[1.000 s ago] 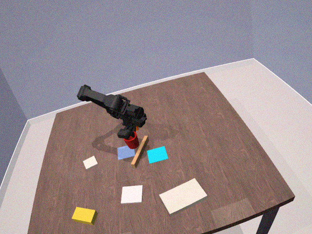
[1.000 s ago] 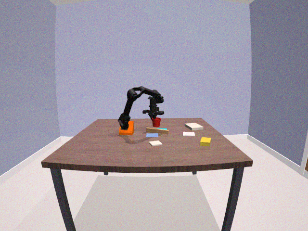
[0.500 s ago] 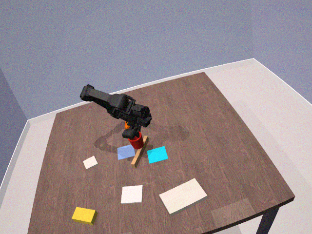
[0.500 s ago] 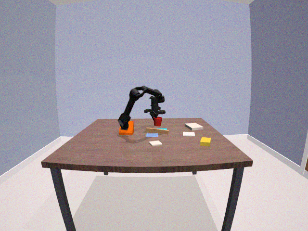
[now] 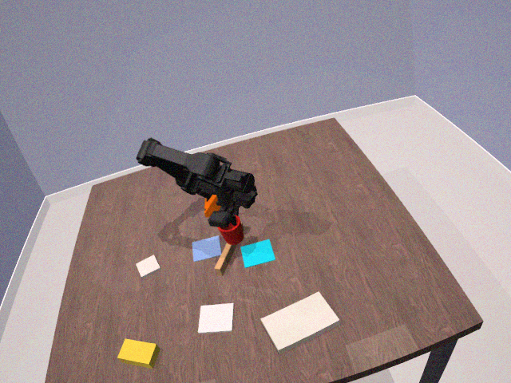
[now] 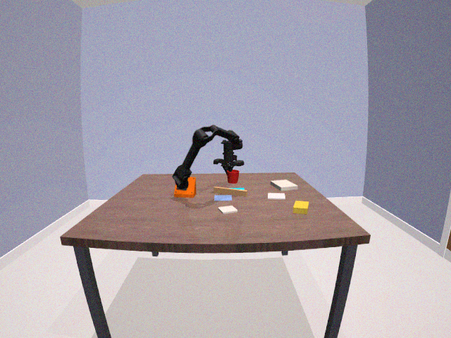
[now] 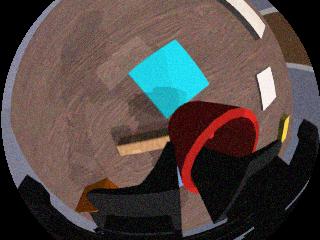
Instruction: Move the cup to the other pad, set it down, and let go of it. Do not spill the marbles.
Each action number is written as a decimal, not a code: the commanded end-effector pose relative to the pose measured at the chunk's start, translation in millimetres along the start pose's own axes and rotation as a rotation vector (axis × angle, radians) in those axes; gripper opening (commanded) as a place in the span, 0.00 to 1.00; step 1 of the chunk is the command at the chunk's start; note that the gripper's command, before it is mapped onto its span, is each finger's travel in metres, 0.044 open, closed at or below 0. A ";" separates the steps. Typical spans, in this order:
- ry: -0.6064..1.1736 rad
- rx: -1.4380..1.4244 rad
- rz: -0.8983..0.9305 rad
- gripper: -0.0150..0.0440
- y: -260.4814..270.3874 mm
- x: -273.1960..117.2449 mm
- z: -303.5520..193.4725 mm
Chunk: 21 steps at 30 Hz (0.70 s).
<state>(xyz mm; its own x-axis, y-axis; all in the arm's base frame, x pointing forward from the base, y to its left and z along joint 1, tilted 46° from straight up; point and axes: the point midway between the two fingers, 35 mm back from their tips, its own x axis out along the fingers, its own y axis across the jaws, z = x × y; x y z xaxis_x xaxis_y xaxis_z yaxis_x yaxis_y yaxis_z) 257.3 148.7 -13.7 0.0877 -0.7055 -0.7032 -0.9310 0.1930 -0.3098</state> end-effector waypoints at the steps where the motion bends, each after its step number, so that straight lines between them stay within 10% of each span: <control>1: 0.006 -0.003 0.004 0.25 2.3 1.1 9.8; 21: 0.004 -0.002 0.004 0.25 6.8 1.4 47.4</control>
<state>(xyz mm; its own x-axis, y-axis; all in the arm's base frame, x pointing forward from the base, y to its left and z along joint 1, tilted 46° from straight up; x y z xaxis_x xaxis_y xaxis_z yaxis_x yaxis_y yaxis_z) 267.5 176.9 -40.0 0.0885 -0.7039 -0.7047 -0.9308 0.1934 -0.3101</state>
